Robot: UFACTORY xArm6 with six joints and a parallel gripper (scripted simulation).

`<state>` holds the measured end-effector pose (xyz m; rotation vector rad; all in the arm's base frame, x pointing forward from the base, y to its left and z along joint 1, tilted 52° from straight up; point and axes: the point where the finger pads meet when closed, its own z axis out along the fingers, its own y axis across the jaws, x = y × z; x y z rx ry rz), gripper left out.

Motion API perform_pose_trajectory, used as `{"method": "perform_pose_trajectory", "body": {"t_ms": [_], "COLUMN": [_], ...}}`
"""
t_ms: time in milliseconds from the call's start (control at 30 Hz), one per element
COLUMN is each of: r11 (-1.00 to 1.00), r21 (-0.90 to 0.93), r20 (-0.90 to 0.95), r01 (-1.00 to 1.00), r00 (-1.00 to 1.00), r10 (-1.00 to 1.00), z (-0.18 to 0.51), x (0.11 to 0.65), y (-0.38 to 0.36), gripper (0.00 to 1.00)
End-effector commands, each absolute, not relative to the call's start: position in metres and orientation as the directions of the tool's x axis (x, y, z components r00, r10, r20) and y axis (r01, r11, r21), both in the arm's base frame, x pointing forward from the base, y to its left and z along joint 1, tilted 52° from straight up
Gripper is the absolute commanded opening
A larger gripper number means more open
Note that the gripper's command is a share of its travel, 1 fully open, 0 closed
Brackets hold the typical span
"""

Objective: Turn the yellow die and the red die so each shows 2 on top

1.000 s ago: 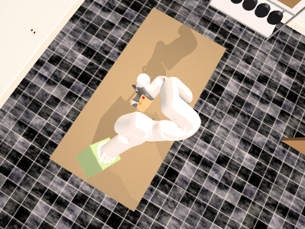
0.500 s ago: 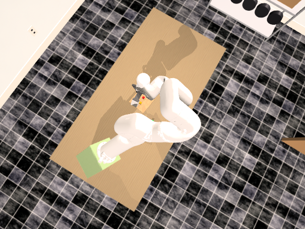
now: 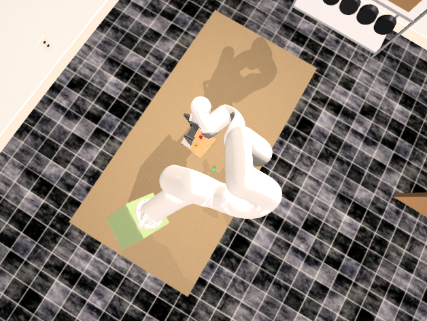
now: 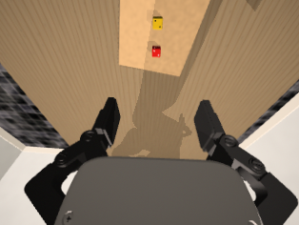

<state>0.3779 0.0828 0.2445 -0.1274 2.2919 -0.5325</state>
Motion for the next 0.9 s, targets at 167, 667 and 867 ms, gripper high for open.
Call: {"method": "perform_pose_trajectory", "body": {"t_ms": [167,667,867], "r11": [0.907,0.907,0.907], "r21": [-0.416,-0.416,-0.416], "r20": [-0.667,-0.667,-0.667], "r01": [0.073,0.073,0.073], "r00": [-0.703,-0.703,-0.703], "r10": [-0.249,-0.249,-0.249], "z": [0.2578,0.2578,0.2578], "x": [0.3637,0.3637,0.3637], "y": [0.0891,0.0892,0.0892], "gripper": [1.00,1.00,1.00]}}
